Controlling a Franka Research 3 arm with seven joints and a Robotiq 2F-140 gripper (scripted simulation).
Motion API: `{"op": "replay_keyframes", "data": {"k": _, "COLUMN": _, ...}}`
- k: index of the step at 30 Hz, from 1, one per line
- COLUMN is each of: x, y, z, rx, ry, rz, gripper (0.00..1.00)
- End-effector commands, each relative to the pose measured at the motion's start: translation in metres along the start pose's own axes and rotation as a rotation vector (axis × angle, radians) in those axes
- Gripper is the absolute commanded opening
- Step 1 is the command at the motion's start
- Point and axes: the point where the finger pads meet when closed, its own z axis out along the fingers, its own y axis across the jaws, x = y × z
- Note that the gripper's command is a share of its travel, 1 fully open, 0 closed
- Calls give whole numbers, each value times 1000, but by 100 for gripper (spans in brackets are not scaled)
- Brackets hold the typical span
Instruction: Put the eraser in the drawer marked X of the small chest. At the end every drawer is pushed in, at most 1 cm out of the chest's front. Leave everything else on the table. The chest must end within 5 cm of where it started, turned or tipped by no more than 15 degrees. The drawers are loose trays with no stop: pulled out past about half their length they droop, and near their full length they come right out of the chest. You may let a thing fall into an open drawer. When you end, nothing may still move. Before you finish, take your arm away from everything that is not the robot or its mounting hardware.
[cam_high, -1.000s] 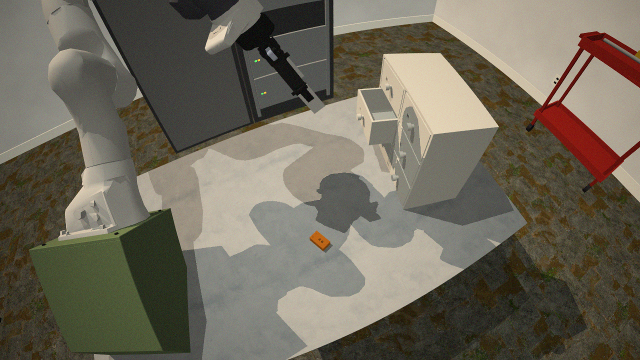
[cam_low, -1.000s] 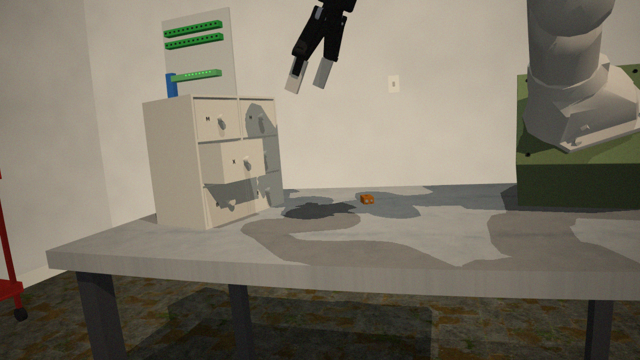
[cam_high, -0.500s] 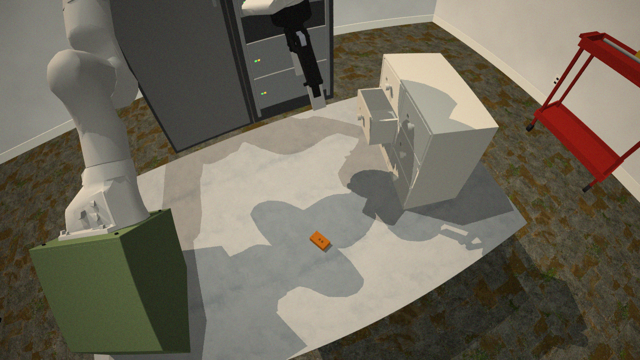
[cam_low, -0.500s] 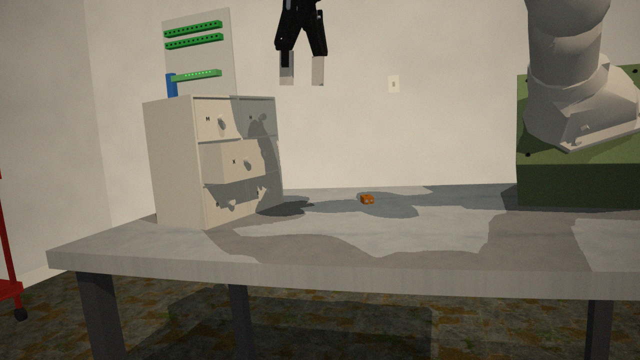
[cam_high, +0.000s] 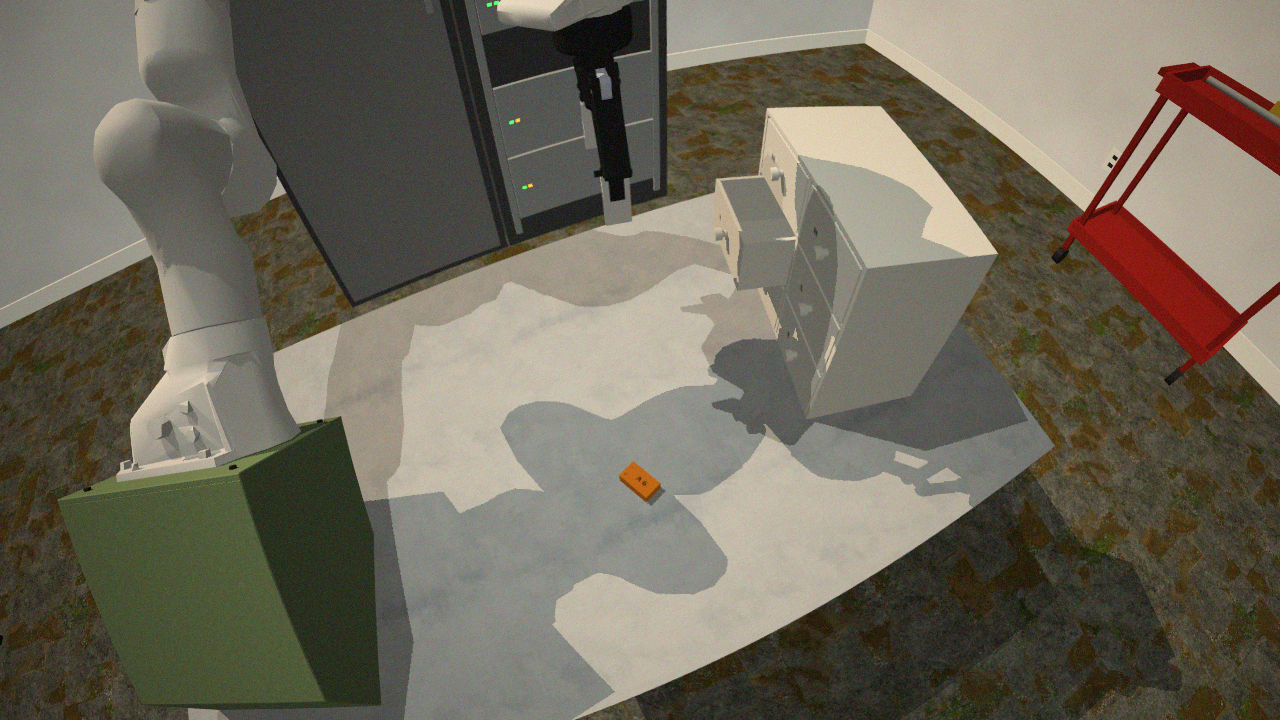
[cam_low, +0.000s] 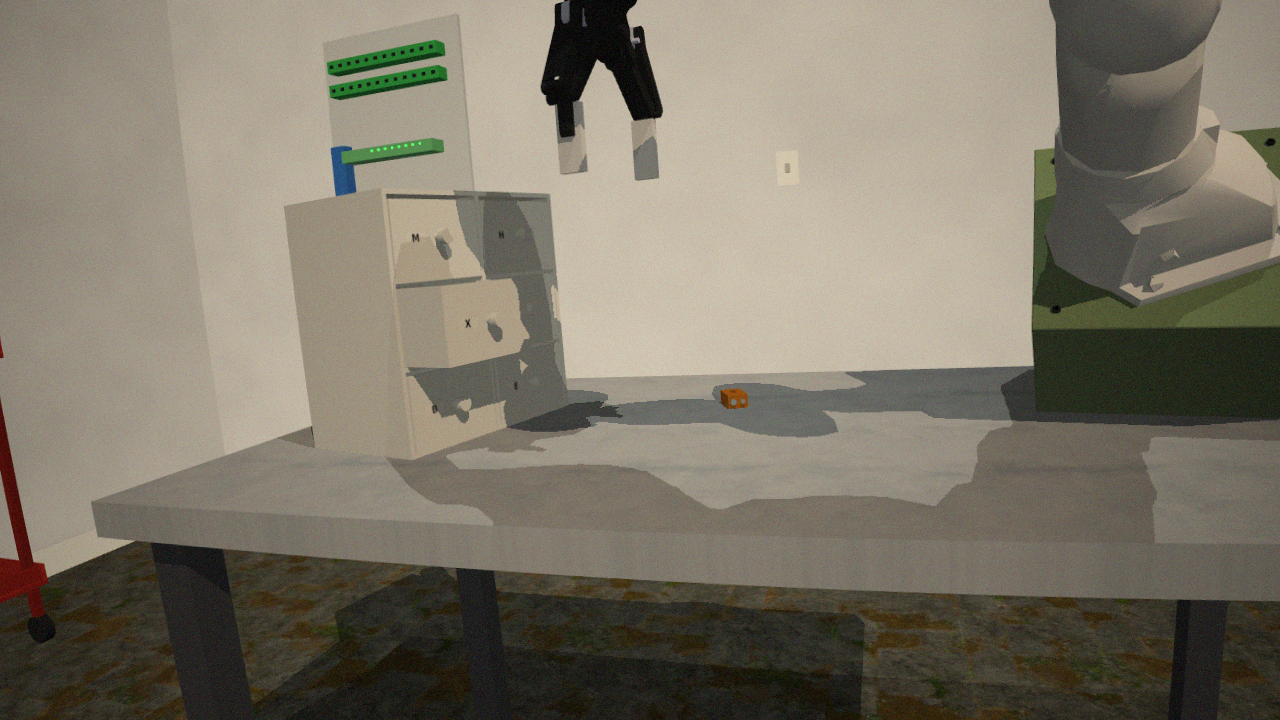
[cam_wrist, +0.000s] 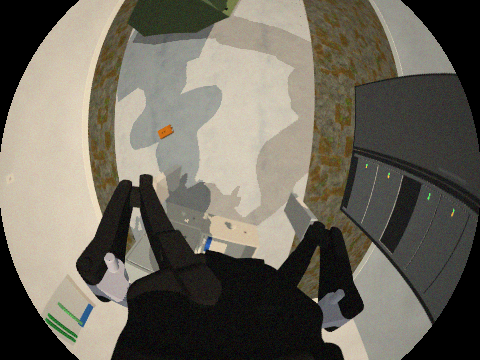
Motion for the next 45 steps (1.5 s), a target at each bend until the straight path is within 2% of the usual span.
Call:
{"op": "replay_keyframes", "data": {"k": 1, "x": 3, "y": 0, "z": 0, "rx": -4, "ry": 11, "rz": 32, "gripper": 100}}
{"op": "replay_keyframes", "data": {"k": 33, "x": 4, "y": 2, "z": 1, "rx": -6, "ry": 8, "rz": 25, "gripper": 100}}
{"op": "replay_keyframes", "data": {"k": 38, "x": 18, "y": 8, "z": 2, "rx": -6, "ry": 9, "rz": 26, "gripper": 100}}
{"op": "replay_keyframes", "data": {"k": 45, "x": 55, "y": 22, "z": 6, "rx": -5, "ry": 10, "rz": 29, "gripper": 100}}
